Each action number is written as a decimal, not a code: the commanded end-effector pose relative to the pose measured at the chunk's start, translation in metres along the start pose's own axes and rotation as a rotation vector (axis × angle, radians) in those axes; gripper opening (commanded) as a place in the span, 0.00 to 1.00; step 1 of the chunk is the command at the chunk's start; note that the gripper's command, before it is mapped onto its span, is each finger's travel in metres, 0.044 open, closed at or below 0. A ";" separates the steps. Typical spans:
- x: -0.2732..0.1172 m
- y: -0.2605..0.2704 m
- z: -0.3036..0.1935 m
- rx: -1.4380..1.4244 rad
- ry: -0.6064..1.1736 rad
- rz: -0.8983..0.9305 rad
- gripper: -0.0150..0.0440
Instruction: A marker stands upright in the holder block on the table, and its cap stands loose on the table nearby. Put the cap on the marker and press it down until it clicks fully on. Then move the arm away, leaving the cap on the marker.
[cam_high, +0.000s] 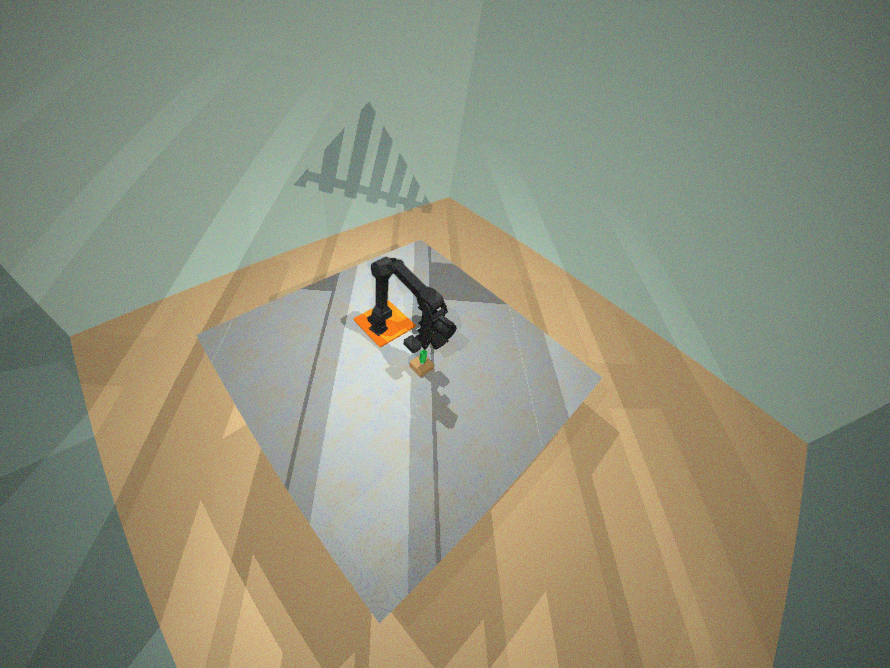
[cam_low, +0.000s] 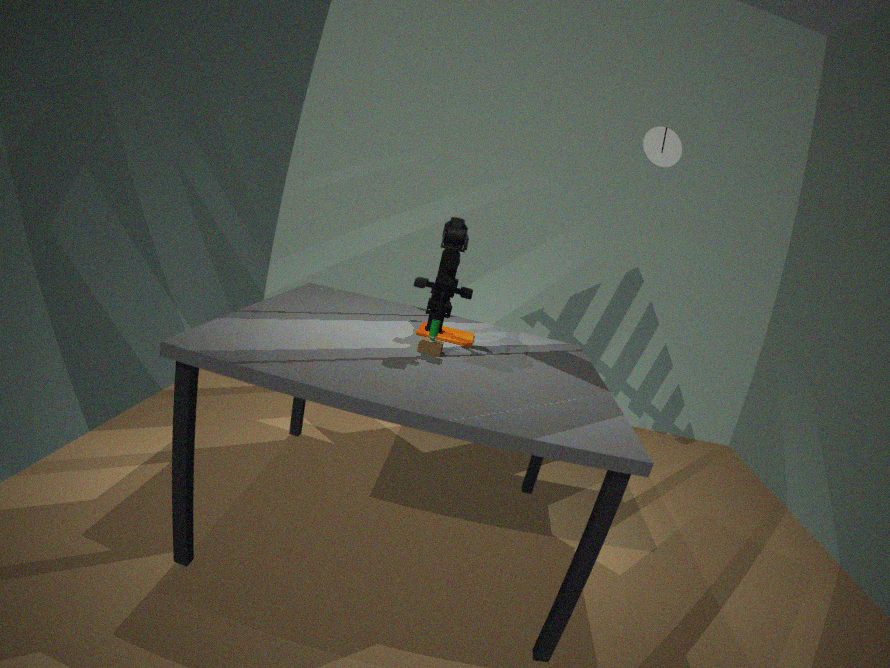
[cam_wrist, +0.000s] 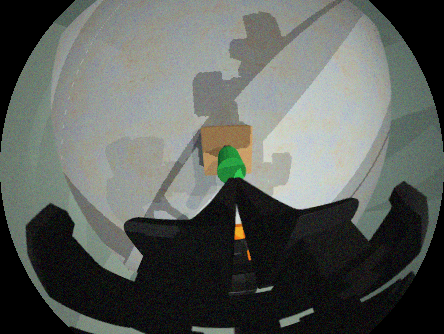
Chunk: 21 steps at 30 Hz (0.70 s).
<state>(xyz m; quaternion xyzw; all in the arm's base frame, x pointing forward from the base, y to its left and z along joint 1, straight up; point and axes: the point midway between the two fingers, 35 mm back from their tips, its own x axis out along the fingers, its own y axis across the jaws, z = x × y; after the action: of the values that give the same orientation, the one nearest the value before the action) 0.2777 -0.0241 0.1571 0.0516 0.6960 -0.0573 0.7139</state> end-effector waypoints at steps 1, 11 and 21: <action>0.007 0.000 -0.001 0.004 0.005 0.000 0.25; 0.021 0.000 -0.001 0.004 0.005 0.000 0.25; 0.034 0.000 -0.001 0.004 0.005 0.000 0.25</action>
<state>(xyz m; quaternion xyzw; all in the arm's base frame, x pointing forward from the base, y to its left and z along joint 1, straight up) 0.2784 -0.0243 0.1305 0.0518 0.6954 -0.0576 0.7145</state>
